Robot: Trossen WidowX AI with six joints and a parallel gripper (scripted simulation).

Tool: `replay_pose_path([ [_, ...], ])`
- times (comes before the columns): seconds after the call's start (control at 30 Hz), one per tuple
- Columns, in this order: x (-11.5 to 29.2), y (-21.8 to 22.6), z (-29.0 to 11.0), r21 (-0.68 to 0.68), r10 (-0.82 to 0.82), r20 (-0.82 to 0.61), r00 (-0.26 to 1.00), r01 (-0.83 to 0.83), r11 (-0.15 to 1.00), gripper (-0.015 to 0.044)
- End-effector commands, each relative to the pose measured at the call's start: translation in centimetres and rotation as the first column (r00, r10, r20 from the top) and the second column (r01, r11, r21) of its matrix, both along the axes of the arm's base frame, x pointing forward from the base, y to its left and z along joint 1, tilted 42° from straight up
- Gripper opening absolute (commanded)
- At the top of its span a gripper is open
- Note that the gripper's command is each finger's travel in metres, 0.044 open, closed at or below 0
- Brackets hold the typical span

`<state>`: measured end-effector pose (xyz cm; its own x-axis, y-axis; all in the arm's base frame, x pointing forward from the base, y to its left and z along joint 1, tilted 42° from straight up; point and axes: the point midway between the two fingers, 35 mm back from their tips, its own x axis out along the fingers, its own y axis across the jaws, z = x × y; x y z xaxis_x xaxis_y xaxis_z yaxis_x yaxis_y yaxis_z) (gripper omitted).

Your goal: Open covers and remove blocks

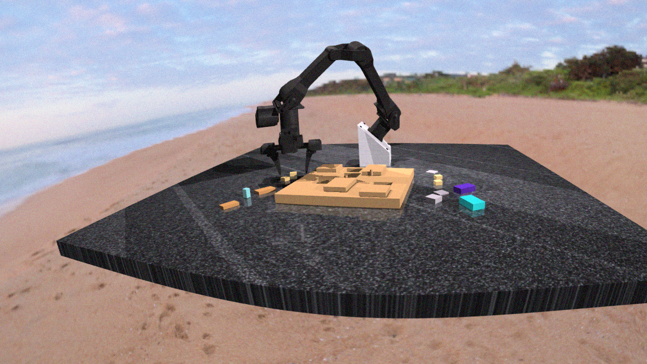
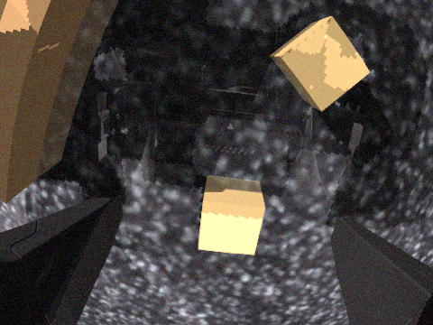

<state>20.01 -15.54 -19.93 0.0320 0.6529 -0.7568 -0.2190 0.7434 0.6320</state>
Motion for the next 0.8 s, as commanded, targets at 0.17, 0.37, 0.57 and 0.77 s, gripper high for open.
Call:
replay_pose_path([
  [0.17, 0.0, -1.4, 1.5, -0.001, -0.001, -0.001, 1.0, 0.001, 1.0, 0.044],
  [0.37, 0.0, -2.7, 2.9, 0.0, -0.003, -0.003, 1.0, 0.003, 1.0, 0.044],
  [0.57, -0.2, -3.9, 4.4, 0.001, -0.005, -0.005, 1.0, 0.005, 1.0, 0.044],
  [0.77, -0.4, -5.0, 5.8, 0.003, -0.006, -0.006, 1.0, 0.006, 1.0, 0.044],
])
